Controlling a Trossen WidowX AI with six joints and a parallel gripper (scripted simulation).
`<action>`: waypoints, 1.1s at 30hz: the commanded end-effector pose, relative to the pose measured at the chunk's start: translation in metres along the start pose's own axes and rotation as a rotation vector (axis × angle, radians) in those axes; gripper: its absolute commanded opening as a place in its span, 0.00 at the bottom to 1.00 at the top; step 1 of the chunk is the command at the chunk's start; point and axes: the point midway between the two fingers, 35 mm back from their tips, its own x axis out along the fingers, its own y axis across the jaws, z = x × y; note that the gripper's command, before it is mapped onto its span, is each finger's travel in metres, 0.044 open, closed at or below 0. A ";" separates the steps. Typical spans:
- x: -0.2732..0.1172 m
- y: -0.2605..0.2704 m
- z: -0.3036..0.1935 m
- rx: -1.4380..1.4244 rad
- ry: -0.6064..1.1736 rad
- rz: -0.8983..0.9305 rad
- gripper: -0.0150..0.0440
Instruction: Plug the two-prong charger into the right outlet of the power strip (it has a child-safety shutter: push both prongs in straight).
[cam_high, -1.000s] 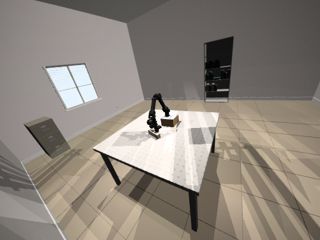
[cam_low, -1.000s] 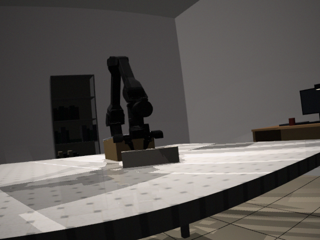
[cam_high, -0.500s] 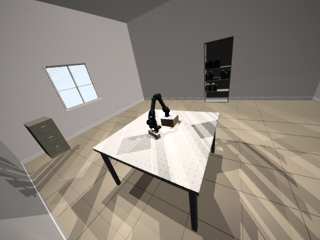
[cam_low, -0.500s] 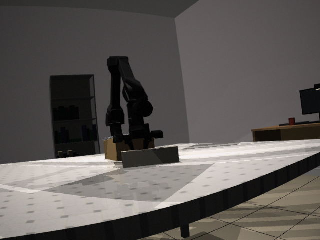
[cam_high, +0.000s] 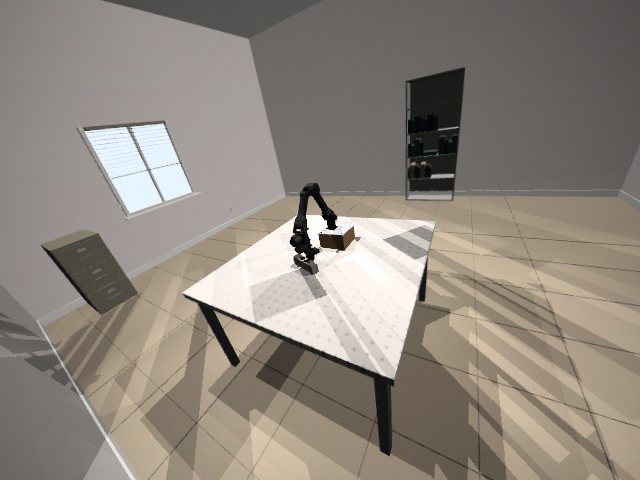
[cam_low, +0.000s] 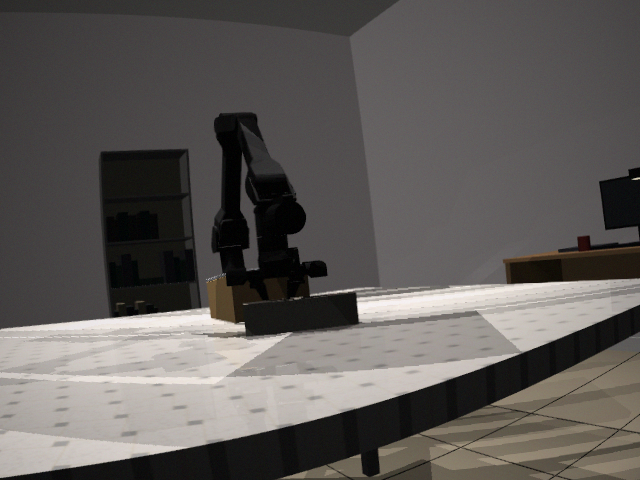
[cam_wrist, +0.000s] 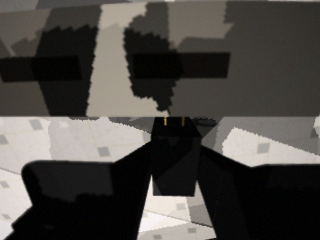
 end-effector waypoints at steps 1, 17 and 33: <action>0.000 -0.001 0.002 -0.004 0.001 -0.007 0.25; 0.000 -0.001 0.008 -0.004 0.001 -0.007 0.25; 0.000 -0.001 0.013 -0.004 0.000 -0.007 0.25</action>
